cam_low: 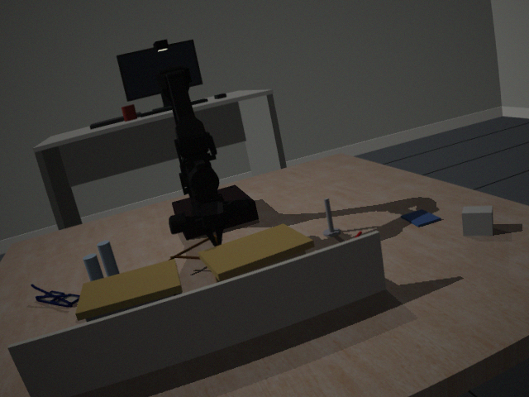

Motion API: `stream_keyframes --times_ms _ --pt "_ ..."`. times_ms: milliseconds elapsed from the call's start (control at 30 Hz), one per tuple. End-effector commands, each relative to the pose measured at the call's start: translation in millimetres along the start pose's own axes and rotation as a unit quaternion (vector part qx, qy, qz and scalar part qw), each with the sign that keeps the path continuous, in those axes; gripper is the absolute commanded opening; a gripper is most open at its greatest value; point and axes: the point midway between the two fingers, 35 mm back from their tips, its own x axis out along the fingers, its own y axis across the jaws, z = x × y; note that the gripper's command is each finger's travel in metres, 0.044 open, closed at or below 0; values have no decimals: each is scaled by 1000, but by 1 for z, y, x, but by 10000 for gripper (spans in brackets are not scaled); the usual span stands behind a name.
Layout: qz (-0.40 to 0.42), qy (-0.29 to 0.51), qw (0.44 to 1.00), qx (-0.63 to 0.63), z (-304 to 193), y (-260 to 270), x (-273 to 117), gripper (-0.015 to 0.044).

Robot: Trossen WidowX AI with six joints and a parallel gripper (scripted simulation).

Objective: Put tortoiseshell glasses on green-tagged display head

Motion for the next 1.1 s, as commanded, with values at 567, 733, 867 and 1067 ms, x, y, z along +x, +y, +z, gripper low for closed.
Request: stream_keyframes --times_ms 567,733,867,1067 --pt "-2 -4 1000 0 6 2 -100 0" --pt "-2 -4 1000 -6 8 4 -101 0" --pt "-2 -4 1000 -20 15 17 -103 0" --pt "0 -4 999 -50 28 46 -106 0"
